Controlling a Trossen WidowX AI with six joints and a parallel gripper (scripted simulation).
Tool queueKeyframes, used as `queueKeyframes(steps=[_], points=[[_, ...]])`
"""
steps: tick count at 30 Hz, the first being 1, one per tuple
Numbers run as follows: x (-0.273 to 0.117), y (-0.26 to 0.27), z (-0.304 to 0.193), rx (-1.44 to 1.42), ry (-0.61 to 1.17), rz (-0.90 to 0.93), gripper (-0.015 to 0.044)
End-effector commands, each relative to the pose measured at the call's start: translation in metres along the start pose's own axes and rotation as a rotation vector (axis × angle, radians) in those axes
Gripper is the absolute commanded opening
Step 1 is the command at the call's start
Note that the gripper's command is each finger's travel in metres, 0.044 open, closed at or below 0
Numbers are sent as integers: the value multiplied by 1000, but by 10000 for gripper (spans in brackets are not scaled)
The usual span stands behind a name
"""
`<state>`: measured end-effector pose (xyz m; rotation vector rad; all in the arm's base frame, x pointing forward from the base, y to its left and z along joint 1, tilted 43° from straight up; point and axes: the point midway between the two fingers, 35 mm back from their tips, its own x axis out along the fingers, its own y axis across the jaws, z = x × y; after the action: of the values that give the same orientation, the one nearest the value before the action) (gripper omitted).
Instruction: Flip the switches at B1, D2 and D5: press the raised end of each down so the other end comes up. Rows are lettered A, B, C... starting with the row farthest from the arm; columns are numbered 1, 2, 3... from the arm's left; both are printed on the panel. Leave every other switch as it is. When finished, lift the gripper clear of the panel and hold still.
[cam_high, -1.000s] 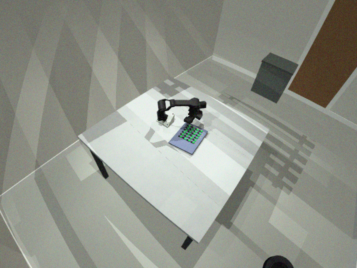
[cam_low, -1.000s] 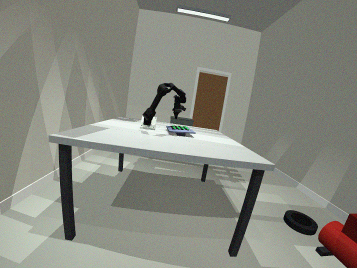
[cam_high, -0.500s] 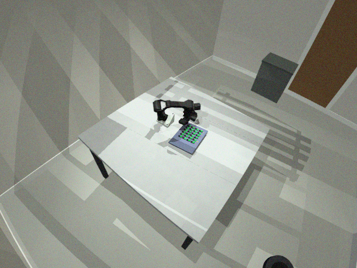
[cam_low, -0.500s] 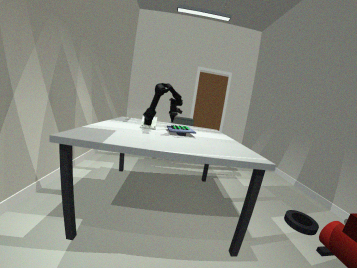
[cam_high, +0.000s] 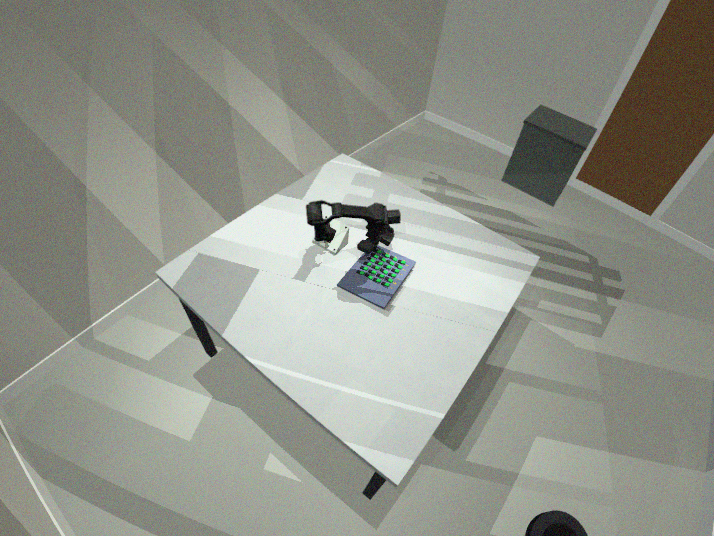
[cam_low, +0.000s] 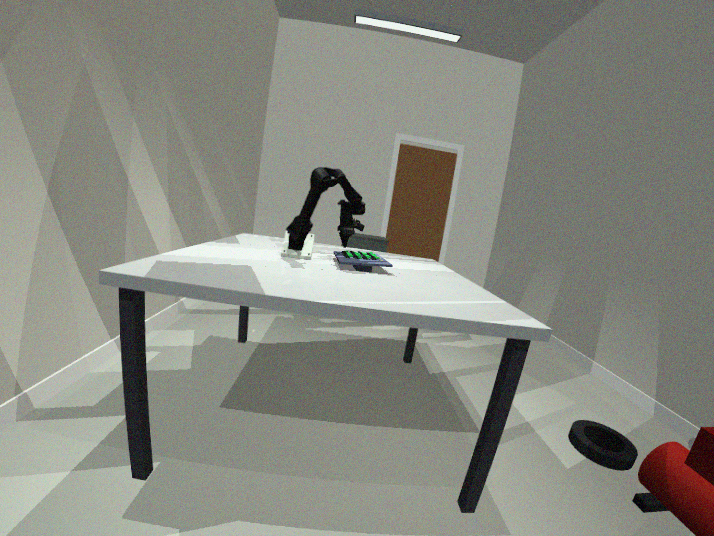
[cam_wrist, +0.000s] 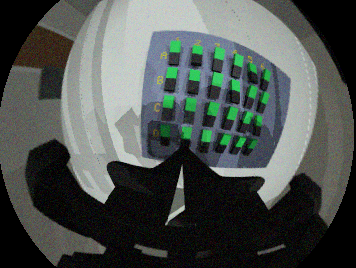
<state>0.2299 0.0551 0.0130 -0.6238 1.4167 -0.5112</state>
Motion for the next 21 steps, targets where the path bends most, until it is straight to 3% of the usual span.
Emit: queueKeyframes(steps=[1,21], points=[[8,-2,-2,-9,5,-10,0],[15,-2,-3,-9,5,-10,0]])
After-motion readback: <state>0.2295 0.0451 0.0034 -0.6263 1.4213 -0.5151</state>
